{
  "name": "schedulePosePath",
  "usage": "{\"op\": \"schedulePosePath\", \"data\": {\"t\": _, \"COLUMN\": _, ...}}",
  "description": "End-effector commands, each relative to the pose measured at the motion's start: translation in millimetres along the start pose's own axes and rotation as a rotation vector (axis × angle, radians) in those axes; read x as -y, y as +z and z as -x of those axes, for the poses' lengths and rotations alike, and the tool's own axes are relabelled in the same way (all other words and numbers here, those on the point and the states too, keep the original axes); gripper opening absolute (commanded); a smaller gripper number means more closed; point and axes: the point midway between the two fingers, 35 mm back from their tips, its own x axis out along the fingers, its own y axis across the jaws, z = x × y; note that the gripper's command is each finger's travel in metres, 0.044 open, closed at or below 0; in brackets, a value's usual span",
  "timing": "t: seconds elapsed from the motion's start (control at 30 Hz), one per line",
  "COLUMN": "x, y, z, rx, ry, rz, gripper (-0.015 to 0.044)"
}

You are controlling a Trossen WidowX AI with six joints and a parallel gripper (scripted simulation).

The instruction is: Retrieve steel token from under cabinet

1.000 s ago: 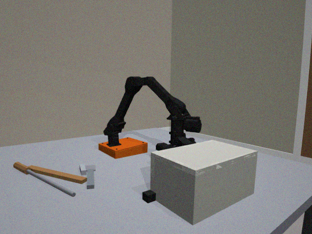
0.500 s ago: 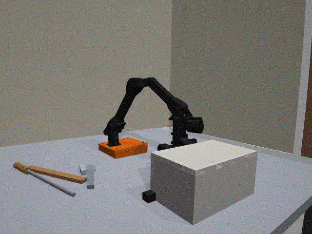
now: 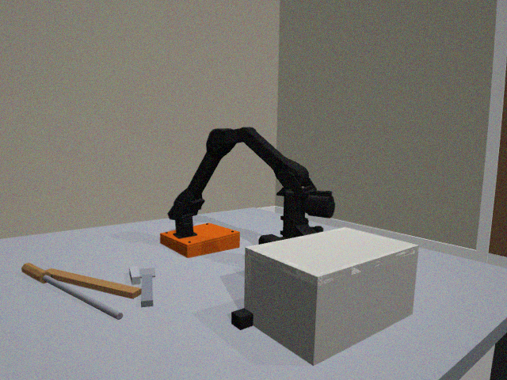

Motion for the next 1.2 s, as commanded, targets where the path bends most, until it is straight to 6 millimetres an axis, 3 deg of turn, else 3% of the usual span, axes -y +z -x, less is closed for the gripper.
{"op": "schedulePosePath", "data": {"t": 0.0, "x": 0.1, "y": 6.3, "z": 0.4, "rx": 0.001, "ry": 0.003, "rz": 0.000, "gripper": 0.0000}}
{"op": "schedulePosePath", "data": {"t": 0.47, "x": 1.7, "y": 17.5, "z": 0.0, "rx": 0.002, "ry": 0.003, "rz": 0.000, "gripper": 0.0000}}
{"op": "schedulePosePath", "data": {"t": 1.17, "x": 26.0, "y": 18.0, "z": -0.2, "rx": 0.002, "ry": 0.000, "rz": 0.000, "gripper": 0.0000}}
